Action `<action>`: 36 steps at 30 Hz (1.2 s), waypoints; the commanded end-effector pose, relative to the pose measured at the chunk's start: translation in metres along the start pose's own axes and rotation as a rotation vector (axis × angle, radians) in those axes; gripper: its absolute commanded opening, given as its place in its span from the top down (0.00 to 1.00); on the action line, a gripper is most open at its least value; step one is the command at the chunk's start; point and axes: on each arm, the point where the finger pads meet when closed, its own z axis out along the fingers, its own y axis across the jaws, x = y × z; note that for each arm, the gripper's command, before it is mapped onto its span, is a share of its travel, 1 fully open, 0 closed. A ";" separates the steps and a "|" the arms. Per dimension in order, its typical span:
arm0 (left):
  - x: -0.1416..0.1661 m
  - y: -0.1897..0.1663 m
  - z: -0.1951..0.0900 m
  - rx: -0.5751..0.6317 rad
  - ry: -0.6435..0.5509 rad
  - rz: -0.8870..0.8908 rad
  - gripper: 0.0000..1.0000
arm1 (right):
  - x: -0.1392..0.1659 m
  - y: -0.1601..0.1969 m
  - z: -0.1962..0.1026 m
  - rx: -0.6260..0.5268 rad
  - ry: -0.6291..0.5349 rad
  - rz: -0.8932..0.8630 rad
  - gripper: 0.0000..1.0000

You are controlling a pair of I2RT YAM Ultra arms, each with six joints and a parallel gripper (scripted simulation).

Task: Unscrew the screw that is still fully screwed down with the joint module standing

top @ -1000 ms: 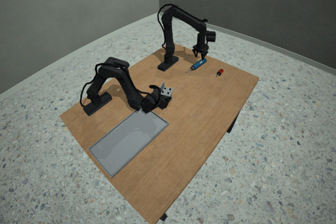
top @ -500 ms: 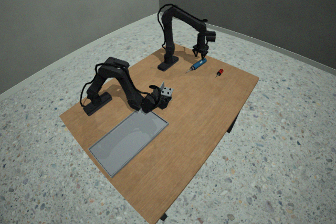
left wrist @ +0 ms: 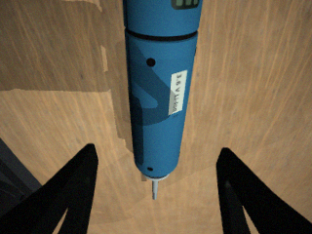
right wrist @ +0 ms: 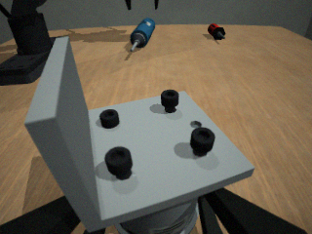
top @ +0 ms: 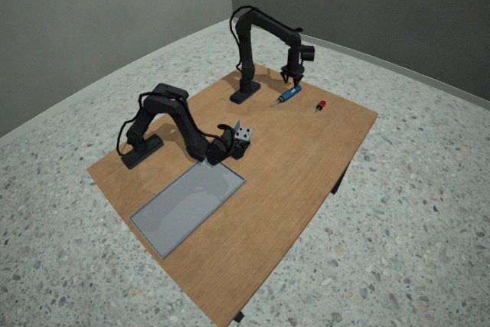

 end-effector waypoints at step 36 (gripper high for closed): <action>-0.003 -0.002 -0.004 0.007 -0.017 -0.006 0.35 | -0.014 -0.006 -0.006 0.014 -0.019 -0.021 0.41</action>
